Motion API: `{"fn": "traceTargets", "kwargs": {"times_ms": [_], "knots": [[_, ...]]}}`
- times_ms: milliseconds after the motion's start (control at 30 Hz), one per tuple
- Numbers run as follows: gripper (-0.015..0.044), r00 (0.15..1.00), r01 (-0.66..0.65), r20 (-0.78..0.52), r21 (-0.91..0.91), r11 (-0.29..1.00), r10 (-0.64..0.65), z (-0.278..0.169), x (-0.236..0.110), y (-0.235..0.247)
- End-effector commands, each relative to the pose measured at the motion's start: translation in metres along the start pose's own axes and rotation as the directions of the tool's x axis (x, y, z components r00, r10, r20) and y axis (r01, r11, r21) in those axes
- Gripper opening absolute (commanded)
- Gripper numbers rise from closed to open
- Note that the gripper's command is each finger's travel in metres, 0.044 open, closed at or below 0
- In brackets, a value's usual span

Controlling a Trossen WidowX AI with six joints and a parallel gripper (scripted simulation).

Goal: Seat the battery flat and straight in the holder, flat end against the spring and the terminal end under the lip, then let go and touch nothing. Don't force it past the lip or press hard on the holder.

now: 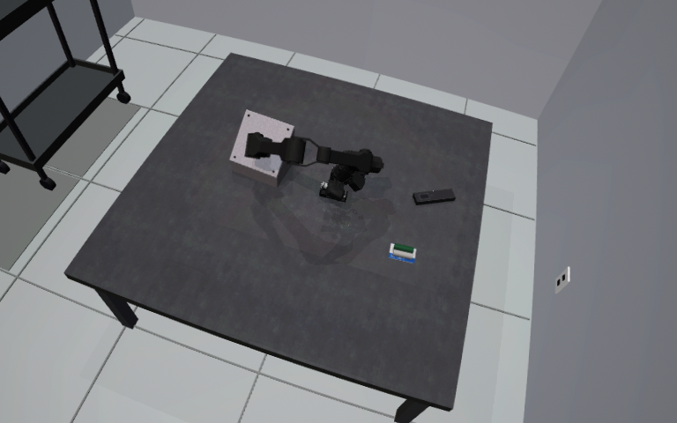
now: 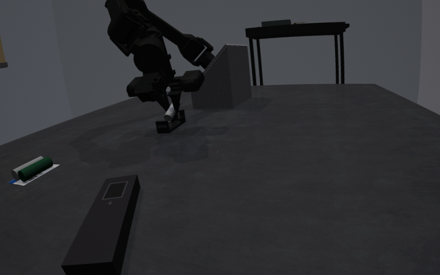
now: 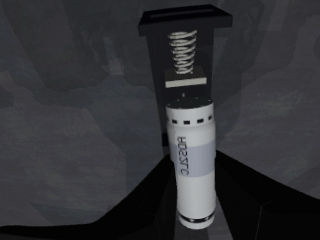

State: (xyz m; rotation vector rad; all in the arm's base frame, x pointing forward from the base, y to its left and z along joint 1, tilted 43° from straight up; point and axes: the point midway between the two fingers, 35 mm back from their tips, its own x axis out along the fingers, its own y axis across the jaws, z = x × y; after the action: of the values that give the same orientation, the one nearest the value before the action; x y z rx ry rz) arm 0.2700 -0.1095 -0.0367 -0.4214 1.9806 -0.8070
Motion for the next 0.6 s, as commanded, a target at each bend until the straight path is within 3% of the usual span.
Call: {"fn": "traceTargets", "kwargs": {"times_ms": [0, 567], "knots": [[0.0069, 1.000, -0.006, -0.025, 0.008, 1.000, 0.007, 0.0024, -0.0005, 0.0005], [0.0069, 0.991, -0.004, -0.130, 0.007, 1.000, 0.005, 0.0080, 0.0046, 0.0002]]}}
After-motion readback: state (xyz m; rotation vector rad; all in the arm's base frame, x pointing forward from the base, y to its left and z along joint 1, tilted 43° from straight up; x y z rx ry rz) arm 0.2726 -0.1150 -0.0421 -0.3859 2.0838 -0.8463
